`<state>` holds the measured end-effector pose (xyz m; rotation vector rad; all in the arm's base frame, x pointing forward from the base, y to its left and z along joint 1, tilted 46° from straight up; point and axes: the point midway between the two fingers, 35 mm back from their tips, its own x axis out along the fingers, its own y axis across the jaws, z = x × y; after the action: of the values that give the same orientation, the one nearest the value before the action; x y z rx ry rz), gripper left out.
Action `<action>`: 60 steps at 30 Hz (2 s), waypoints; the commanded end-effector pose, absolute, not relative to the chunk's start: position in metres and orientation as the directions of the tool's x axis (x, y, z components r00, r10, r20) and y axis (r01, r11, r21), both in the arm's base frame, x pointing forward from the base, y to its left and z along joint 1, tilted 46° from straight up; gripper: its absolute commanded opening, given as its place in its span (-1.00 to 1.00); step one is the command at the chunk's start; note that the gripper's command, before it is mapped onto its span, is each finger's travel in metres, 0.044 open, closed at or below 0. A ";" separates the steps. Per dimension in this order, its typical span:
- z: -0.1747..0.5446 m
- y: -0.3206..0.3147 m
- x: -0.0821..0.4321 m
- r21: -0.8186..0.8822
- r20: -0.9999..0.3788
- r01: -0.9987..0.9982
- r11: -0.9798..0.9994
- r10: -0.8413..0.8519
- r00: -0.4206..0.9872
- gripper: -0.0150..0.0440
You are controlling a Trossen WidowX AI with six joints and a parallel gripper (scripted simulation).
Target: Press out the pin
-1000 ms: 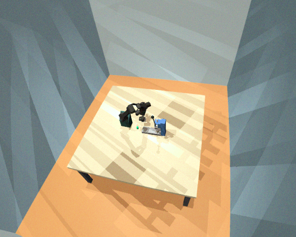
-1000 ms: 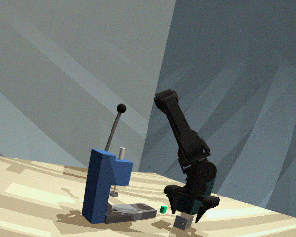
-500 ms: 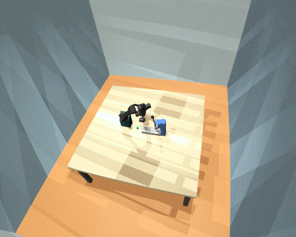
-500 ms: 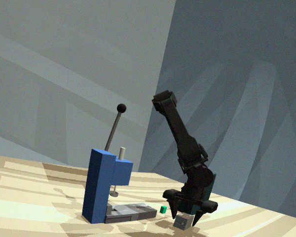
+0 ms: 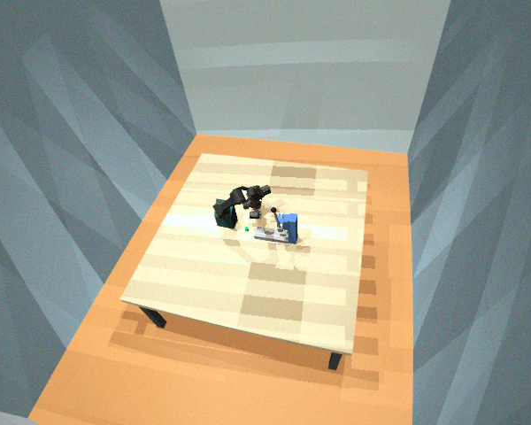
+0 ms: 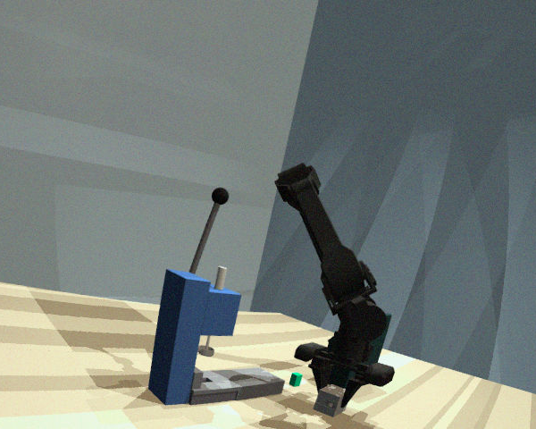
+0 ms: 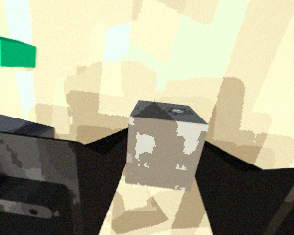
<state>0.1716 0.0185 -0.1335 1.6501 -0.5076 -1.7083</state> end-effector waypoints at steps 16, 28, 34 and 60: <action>-0.113 0.040 0.170 0.702 -0.702 0.217 -0.678 -0.710 0.054 -0.49; -0.115 0.039 0.169 0.714 -0.691 -0.063 -0.697 -0.717 0.092 -0.49; -0.116 0.039 0.169 0.679 -0.683 -0.258 -0.687 -0.721 0.120 -0.49; -0.119 0.038 0.167 0.174 -0.644 -0.879 -0.444 -0.727 0.240 -0.49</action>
<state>0.1677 0.0390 -0.1183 2.5666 -1.6529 -1.2262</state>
